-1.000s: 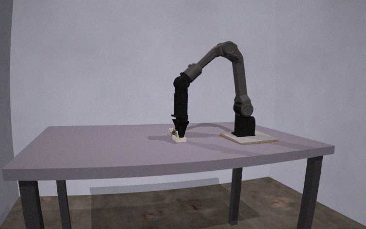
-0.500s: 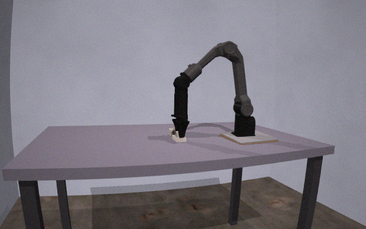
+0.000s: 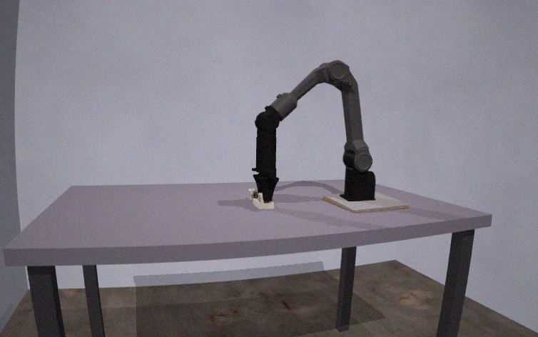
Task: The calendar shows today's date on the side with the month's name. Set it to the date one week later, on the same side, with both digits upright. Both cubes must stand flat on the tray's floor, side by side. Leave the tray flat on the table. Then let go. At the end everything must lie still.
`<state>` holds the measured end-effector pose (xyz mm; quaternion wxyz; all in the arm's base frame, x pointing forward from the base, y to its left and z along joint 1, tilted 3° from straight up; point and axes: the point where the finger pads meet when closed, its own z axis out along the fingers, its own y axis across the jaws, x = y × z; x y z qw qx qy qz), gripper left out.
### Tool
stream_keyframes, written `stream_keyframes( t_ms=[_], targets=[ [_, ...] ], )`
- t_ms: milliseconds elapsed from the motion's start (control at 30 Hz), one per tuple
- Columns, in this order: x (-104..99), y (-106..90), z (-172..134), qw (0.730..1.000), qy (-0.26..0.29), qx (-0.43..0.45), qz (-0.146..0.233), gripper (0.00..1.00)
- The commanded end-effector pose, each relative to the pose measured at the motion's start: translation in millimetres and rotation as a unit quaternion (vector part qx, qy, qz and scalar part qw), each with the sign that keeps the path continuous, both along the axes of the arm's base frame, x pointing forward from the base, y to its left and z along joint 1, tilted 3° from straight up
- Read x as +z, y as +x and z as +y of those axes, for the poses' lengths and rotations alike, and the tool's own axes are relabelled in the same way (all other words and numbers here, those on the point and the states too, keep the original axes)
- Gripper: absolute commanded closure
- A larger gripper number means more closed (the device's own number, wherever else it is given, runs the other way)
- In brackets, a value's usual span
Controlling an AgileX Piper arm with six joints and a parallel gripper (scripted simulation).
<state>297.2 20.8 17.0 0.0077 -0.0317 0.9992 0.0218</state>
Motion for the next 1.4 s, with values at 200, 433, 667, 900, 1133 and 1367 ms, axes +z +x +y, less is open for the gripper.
stream_keyframes(
  t_ms=[200,433,667,900,1133,1367],
  targets=[
    [18,1.0,-1,1.0,0.0,0.0,-0.002,0.38],
    [56,0.3,-2,1.0,0.0,0.0,-0.002,0.38],
    [84,-0.3,-4,1.0,0.0,0.0,-0.002,0.38],
    [89,-0.5,-4,1.0,0.0,0.0,-0.001,0.38],
    [88,-0.7,-4,1.0,0.0,0.0,-0.001,0.0],
    [88,-0.7,-4,1.0,0.0,0.0,-0.001,0.0]
  ],
)
